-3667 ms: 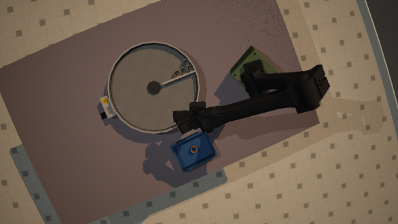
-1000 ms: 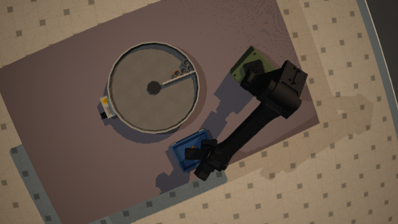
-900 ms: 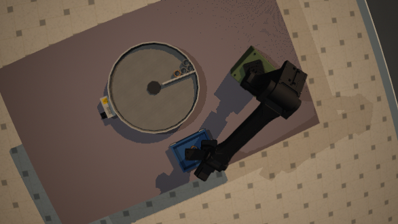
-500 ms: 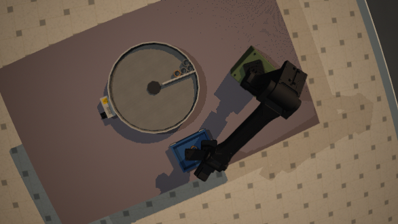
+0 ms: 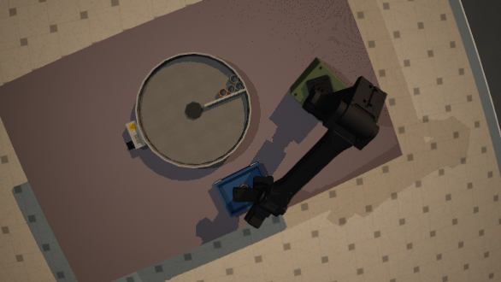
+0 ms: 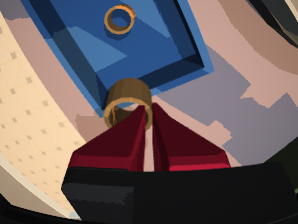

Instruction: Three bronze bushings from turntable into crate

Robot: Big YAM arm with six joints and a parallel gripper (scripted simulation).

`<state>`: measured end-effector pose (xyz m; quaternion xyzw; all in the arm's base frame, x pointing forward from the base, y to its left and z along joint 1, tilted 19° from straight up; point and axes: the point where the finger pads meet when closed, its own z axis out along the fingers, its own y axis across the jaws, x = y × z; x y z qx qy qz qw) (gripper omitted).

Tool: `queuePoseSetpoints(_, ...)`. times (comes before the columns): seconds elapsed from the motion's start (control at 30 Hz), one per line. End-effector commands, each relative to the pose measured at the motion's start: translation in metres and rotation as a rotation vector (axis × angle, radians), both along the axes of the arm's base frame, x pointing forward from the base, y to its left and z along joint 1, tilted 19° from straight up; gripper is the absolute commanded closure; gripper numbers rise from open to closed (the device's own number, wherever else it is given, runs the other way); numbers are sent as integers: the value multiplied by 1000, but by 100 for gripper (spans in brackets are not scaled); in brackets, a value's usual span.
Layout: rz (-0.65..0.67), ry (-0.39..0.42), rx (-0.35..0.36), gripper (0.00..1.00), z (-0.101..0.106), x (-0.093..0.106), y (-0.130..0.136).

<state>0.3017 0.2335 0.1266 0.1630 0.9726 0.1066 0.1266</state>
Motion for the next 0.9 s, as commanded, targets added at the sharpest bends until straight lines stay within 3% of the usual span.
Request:
queuePoseSetpoints(0.0, -14, -31, 27, 100, 21, 15, 12)
queuePoseSetpoints(0.37, -17, -41, 35, 100, 16, 21, 15)
queuePoseSetpoints(0.43, -20, -4, 4, 100, -13, 9, 3)
queuePoseSetpoints(0.67, -4, -5, -1, 100, -49, 20, 8)
queuePoseSetpoints(0.73, -4, -5, -1, 100, -49, 20, 8)
queuePoseSetpoints(0.77, 4, -39, 26, 100, -35, 34, 23)
queuePoseSetpoints(0.87, 1, -29, 18, 100, -46, 33, 19)
